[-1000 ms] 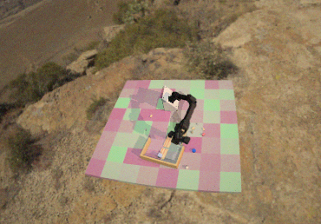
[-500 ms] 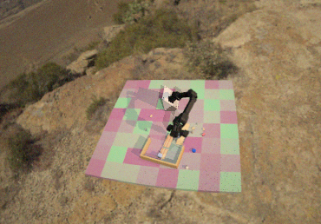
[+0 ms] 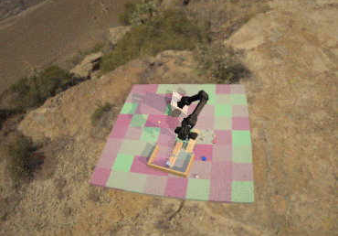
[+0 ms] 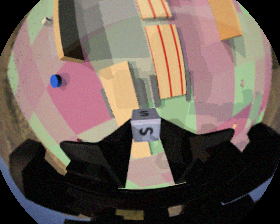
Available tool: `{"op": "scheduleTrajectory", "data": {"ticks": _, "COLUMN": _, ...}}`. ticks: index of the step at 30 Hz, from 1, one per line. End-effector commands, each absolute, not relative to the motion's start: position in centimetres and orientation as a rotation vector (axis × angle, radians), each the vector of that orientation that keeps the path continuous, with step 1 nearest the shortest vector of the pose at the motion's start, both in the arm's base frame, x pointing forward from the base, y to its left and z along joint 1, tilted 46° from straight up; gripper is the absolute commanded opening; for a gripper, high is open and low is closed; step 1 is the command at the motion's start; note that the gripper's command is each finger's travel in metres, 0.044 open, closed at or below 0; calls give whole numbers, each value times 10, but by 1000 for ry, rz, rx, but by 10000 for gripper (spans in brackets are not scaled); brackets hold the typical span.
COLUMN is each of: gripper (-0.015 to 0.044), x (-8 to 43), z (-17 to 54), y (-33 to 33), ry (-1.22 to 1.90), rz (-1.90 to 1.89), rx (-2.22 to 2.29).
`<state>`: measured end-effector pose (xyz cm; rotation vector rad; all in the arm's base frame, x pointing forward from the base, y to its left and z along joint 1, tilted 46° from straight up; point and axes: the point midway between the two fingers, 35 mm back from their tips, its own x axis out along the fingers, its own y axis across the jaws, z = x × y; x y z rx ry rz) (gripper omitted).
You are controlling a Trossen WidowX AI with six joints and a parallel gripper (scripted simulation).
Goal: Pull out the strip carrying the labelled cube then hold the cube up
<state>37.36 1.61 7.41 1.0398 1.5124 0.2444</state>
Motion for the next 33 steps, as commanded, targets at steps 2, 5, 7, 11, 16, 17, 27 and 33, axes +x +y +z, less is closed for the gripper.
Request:
{"op": "scheduleTrajectory", "data": {"ticks": 2, "gripper": 0, "x": 355, "z": 69, "y": 15, "ry": 1514, "rz": 246, "rx": 1036}}
{"op": "scheduleTrajectory", "data": {"ticks": 5, "gripper": 0, "x": 344, "z": 67, "y": 15, "ry": 1514, "rz": 246, "rx": 1036}}
{"op": "scheduleTrajectory", "data": {"ticks": 7, "gripper": 0, "x": 337, "z": 65, "y": 14, "ry": 1515, "rz": 246, "rx": 1036}}
{"op": "scheduleTrajectory", "data": {"ticks": 11, "gripper": 0, "x": 322, "z": 61, "y": 15, "ry": 1515, "rz": 245, "rx": 1036}}
{"op": "scheduleTrajectory", "data": {"ticks": 16, "gripper": 0, "x": 303, "z": 57, "y": 15, "ry": 1516, "rz": 245, "rx": 1037}}
{"op": "scheduleTrajectory", "data": {"ticks": 17, "gripper": 0, "x": 300, "z": 56, "y": 16, "ry": 1517, "rz": 245, "rx": 1037}}
{"op": "scheduleTrajectory", "data": {"ticks": 27, "gripper": 0, "x": 294, "z": 77, "y": -7, "ry": 1517, "rz": 244, "rx": 1036}}
{"op": "scheduleTrajectory", "data": {"ticks": 33, "gripper": 0, "x": 293, "z": 80, "y": -10, "ry": 1517, "rz": 244, "rx": 1036}}
